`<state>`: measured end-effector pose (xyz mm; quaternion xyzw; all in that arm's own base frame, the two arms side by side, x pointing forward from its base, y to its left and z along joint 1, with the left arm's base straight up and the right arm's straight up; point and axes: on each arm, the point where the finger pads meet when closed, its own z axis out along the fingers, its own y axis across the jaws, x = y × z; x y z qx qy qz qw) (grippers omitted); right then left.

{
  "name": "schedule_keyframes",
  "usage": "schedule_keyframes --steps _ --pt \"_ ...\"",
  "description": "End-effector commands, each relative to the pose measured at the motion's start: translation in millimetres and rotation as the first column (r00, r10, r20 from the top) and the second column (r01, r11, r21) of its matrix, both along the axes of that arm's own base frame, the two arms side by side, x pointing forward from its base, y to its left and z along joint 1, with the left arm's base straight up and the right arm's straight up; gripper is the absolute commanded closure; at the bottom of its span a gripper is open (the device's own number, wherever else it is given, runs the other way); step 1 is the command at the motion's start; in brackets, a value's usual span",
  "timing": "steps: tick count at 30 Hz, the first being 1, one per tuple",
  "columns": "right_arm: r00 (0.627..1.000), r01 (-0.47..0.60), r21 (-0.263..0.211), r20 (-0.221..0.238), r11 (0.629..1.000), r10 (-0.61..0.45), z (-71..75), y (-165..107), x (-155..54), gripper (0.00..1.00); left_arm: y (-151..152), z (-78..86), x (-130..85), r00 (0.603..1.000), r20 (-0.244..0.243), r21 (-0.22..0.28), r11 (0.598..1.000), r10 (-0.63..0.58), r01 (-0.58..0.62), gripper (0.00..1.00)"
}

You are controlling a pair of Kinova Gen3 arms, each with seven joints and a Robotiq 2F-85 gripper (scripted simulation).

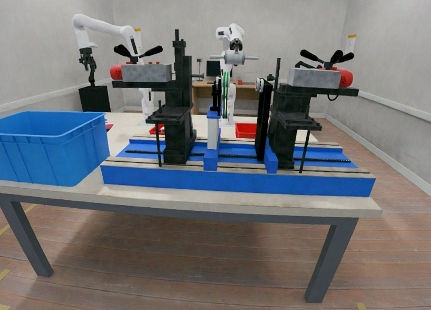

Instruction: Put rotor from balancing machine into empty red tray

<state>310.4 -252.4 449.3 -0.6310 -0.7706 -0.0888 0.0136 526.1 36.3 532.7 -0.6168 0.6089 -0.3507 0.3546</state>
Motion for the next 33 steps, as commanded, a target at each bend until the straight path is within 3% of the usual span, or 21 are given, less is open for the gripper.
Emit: schedule_keyframes --steps 1,33 --pt "1.000 0.000 -0.001 0.002 1.000 0.000 0.7 0.0 0.0 0.002 0.0 2.2 -5.0 1.000 0.005 0.001 1.000 0.000 0.000 0.903" --pt "1.000 0.000 -0.001 0.002 1.000 0.000 0.7 0.0 0.0 0.002 -0.4 2.2 -35.2 1.000 0.005 0.001 1.000 0.000 0.000 0.903"
